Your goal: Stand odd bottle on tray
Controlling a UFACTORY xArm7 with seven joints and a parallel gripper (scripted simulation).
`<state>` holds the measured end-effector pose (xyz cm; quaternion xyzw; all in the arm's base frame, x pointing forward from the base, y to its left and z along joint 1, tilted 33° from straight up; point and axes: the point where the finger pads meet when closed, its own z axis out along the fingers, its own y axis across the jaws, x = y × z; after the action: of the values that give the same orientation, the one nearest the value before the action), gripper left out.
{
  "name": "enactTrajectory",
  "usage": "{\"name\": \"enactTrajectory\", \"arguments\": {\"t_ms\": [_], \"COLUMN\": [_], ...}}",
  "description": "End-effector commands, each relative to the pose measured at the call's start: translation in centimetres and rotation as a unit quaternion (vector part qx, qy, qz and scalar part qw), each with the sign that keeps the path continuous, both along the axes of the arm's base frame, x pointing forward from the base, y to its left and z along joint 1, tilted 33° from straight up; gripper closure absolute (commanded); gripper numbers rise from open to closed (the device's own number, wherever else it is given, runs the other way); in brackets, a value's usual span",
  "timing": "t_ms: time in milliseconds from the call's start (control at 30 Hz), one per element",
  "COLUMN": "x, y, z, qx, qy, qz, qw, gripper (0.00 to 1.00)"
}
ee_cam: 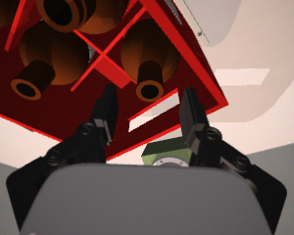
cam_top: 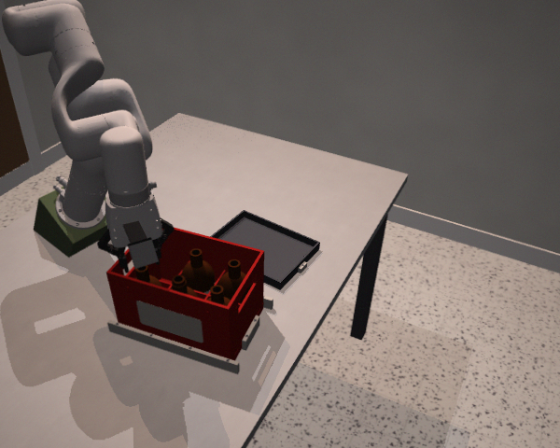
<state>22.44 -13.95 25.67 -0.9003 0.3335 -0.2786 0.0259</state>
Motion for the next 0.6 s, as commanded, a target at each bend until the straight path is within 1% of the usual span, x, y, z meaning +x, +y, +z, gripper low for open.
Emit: {"name": "enactTrajectory", "arguments": {"t_ms": [0,133,200,400,567], "x": [-1.0,-1.7,-1.7,-2.5,-2.8], "y": [0.3,0.5,0.5,0.7,0.7], "z": [1.7,2.8,2.8,4.1,4.5], "qx": [-0.001,-0.001,-0.001,-0.001,-0.001], "qy": [-0.001,-0.001,-0.001,-0.001,-0.001], "qz": [0.000,0.000,0.000,0.000,0.000], "qw": [1.000,1.000,1.000,1.000,1.000], "gripper": [0.35,0.35,0.35,0.35,0.35]}}
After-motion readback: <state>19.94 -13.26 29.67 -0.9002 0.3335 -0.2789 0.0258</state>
